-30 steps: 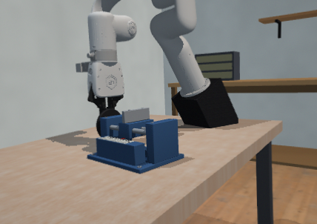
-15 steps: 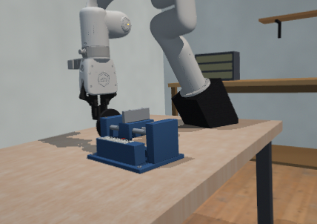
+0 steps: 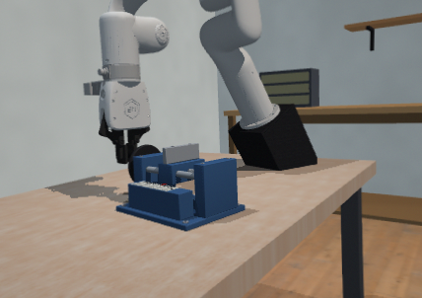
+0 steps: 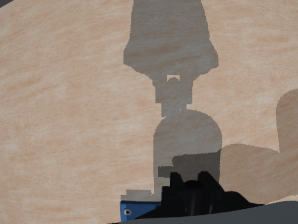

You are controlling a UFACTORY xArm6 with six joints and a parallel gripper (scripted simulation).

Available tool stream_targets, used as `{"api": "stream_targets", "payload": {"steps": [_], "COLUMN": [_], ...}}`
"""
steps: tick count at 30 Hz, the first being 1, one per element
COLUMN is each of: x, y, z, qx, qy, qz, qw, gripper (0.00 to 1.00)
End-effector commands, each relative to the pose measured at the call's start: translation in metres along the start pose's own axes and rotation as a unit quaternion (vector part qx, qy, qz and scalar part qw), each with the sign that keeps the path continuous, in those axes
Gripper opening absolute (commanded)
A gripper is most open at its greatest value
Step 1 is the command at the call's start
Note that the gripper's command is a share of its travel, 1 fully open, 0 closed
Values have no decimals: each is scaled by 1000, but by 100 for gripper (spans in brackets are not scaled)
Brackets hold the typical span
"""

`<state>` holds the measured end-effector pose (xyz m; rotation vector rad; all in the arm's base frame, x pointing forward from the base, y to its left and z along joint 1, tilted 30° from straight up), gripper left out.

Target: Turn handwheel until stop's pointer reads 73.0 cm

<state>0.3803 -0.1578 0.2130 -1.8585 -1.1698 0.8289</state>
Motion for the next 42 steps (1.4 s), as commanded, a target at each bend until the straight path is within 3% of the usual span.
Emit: {"api": "stream_targets", "payload": {"steps": [1, 42], "x": [0, -1], "y": [2, 18], "z": [-3, -11], "qx": [0, 0], "qy": [0, 0], "qz": [0, 0], "qw": [1000, 1000], "gripper": [6, 6]}}
Point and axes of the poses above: the point where the finger pads meet when closed, its own y axis out along the fingers, its own z axis across the jaws, x = y × z, the point moved 3 cm from there along -y, back along the fingers, and after that the axes turned 3 degrees about -y, right-handed, at the moved point
